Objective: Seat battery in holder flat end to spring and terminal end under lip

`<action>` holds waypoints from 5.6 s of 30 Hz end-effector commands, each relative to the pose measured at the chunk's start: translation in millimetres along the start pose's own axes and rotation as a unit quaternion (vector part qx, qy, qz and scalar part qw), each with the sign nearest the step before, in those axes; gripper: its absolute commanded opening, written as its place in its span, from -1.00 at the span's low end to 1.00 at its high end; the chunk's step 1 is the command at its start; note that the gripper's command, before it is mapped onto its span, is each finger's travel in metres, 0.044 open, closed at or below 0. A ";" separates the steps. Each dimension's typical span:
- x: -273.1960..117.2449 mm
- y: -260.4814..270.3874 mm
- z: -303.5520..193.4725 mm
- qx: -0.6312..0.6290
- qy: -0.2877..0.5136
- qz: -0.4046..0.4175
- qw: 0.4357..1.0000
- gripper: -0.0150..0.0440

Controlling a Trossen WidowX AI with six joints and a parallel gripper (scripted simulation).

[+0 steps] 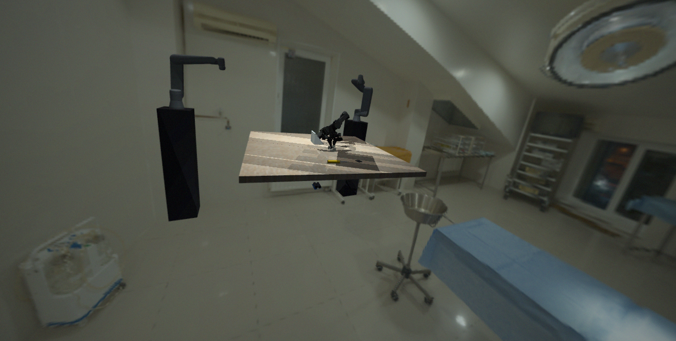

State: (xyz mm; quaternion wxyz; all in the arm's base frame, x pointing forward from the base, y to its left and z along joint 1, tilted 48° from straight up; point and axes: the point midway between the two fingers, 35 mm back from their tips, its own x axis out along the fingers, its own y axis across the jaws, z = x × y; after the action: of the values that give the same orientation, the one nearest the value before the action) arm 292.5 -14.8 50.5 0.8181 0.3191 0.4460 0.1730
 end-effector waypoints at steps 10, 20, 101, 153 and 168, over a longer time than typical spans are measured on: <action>0.9 3.3 -4.1 0.002 -0.036 0.000 0.999 -0.25; 1.1 4.4 -6.1 0.004 -0.050 0.004 0.999 -0.25; 6.2 0.9 -18.5 -0.007 0.092 -0.016 0.996 -0.25; 12.3 6.9 -9.9 -0.024 0.212 -0.016 0.977 -0.25; 16.0 7.4 -1.1 -0.024 0.212 -0.015 0.977 -0.25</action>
State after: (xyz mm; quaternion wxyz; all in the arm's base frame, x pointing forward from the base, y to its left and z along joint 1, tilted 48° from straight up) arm 298.0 0.5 45.0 0.7153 0.2477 0.6095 0.2357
